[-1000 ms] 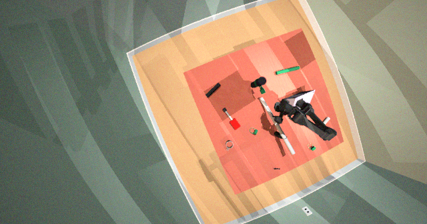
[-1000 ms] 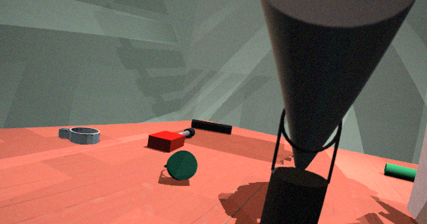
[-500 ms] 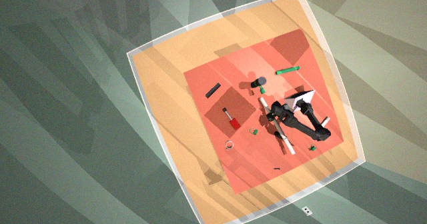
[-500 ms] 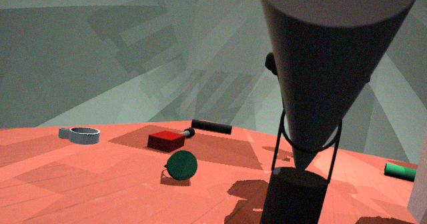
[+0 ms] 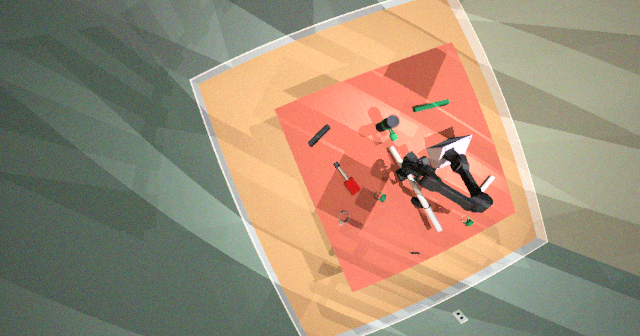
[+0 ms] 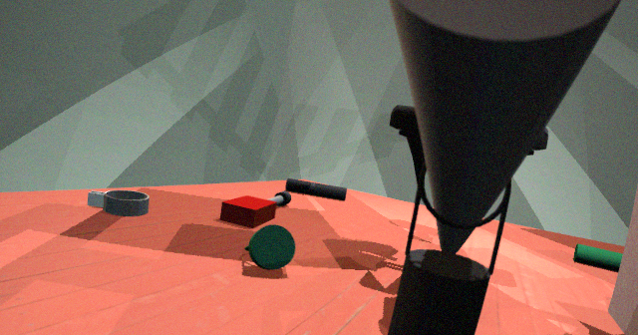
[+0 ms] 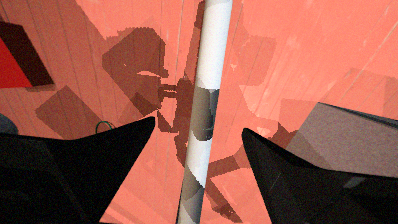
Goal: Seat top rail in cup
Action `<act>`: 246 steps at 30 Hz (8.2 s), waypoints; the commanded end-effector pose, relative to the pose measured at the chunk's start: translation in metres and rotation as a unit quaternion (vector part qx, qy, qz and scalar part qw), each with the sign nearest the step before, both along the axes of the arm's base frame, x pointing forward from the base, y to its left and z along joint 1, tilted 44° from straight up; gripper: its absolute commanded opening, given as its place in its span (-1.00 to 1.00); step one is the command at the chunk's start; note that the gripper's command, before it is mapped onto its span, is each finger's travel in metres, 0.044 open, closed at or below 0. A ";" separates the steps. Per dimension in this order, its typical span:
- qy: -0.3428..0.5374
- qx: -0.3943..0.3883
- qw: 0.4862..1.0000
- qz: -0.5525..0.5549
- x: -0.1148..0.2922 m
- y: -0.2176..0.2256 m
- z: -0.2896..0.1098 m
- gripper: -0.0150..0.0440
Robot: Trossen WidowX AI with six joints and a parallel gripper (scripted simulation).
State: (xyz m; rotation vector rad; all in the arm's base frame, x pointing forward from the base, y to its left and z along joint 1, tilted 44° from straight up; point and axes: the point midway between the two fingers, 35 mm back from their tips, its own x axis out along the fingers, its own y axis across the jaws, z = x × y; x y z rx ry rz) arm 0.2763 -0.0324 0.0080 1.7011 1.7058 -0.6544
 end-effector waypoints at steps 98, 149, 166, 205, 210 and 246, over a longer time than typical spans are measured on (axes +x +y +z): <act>0.003 -0.123 0.992 -0.014 -0.004 -0.002 -0.016 -0.49; 0.009 -0.108 0.994 -0.011 -0.001 -0.013 -0.026 -0.49; 0.011 -0.105 0.994 -0.009 -0.003 -0.016 -0.032 -0.49; 0.013 -0.107 0.994 -0.009 -0.003 -0.018 -0.030 -0.49; 0.013 -0.107 0.994 -0.009 -0.002 -0.019 -0.030 -0.49; 0.017 -0.100 0.995 -0.006 -0.003 -0.019 -0.032 -0.49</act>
